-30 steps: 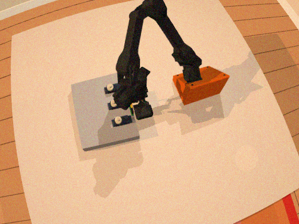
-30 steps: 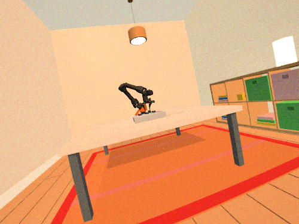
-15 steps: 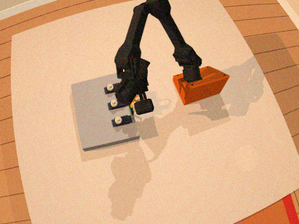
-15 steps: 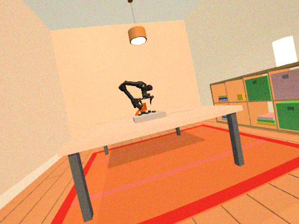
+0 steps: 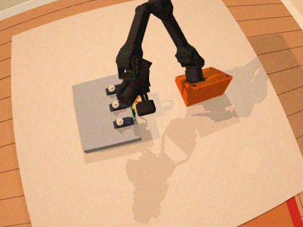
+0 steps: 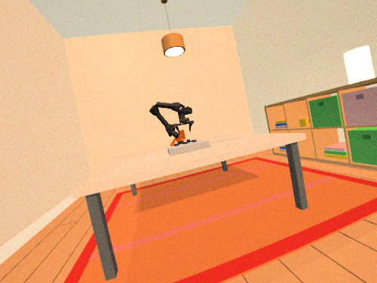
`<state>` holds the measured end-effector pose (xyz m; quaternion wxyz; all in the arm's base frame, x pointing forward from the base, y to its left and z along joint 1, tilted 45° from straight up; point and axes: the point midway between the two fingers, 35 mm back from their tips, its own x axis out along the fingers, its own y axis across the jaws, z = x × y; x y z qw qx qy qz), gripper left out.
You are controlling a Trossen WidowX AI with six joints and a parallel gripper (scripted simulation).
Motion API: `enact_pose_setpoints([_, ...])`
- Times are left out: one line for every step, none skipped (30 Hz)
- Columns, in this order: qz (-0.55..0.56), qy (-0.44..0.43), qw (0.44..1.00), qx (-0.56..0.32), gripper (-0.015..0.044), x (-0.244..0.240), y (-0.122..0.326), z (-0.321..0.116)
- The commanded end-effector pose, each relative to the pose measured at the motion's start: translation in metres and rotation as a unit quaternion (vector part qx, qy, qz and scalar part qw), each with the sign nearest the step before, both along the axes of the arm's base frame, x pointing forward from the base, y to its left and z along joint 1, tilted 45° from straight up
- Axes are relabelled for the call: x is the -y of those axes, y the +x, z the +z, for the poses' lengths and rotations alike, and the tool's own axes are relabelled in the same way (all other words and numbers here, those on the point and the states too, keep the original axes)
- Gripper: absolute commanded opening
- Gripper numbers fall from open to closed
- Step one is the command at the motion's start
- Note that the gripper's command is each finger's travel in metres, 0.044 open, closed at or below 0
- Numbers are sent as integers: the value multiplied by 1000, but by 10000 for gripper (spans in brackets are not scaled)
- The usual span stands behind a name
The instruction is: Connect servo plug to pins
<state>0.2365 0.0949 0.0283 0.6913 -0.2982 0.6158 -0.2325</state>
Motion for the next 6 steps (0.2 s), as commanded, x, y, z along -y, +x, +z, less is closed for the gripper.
enact_pose_setpoints([-2, 3, 1000, 2, 440, -1, 0, 1])
enact_pose_setpoints([-2, 3, 1000, 2, 440, -1, 0, 1])
enact_pose_setpoints([-2, 3, 1000, 2, 440, -1, 0, 1])
enact_pose_setpoints([-2, 3, 1000, 2, 440, -1, 0, 1])
enact_pose_setpoints([-2, 3, 1000, 2, 440, -1, 0, 1])
enact_pose_setpoints([-2, 3, 1000, 2, 440, -1, 0, 1])
